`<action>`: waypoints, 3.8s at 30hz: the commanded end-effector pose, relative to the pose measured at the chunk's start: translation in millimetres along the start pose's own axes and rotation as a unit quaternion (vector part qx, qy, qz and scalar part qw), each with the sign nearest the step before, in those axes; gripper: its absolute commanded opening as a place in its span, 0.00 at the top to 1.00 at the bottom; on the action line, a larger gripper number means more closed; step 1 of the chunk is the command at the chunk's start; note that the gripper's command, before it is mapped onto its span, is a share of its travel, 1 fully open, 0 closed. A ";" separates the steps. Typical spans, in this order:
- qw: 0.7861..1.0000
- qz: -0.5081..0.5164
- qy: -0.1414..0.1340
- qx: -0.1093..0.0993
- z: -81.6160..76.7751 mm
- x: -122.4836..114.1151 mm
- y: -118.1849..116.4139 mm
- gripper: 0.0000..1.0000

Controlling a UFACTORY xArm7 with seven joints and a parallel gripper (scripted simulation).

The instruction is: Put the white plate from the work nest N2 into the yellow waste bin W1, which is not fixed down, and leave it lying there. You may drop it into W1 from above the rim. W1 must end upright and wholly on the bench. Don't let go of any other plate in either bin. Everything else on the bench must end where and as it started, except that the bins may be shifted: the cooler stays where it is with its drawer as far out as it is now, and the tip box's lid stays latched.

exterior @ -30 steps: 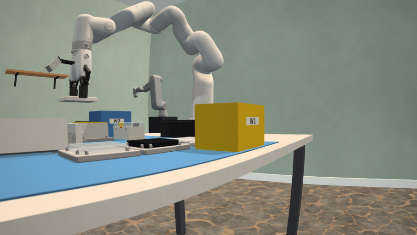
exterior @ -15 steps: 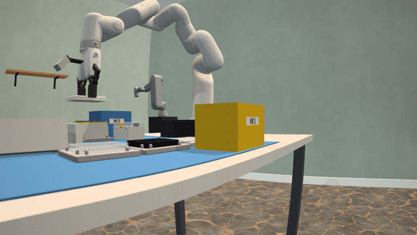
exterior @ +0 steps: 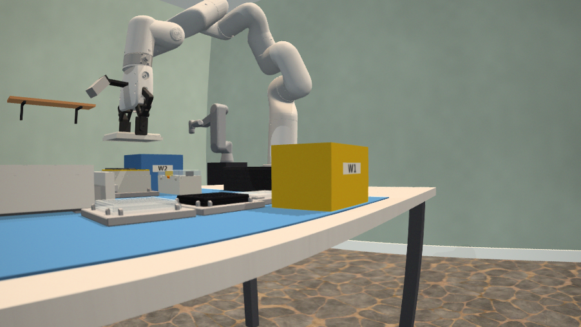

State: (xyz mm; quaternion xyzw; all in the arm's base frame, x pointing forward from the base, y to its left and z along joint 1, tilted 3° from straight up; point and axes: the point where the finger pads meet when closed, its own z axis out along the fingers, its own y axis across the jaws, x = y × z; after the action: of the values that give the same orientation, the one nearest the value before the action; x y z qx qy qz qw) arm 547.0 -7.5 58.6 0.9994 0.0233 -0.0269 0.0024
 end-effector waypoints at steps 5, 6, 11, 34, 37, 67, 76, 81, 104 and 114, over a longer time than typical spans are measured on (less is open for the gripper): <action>1.000 0.000 0.003 0.000 -2.2 -6.5 -12.0 1.00; 1.000 0.000 0.003 0.000 -2.2 -8.0 -14.2 1.00; 1.000 0.000 0.003 0.000 -2.2 -15.5 -25.3 1.00; 1.000 0.000 0.003 0.000 -2.0 -46.8 -71.8 1.00; 1.000 0.000 0.003 0.000 -1.9 -48.3 -74.0 1.00; 1.000 0.000 0.003 0.000 -1.7 -90.1 -136.0 1.00; 1.000 0.000 0.003 0.000 -1.7 -100.6 -151.6 1.00; 1.000 0.000 0.002 0.000 -1.6 -108.1 -162.6 1.00; 1.000 0.000 0.002 0.000 -1.5 -138.0 -207.0 1.00; 1.000 0.000 0.002 0.001 -1.5 -151.4 -226.9 1.00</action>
State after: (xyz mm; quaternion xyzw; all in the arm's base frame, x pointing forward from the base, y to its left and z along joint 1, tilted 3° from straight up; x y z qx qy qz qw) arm 387.7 206.6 65.8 0.9994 0.0234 -0.0266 0.0024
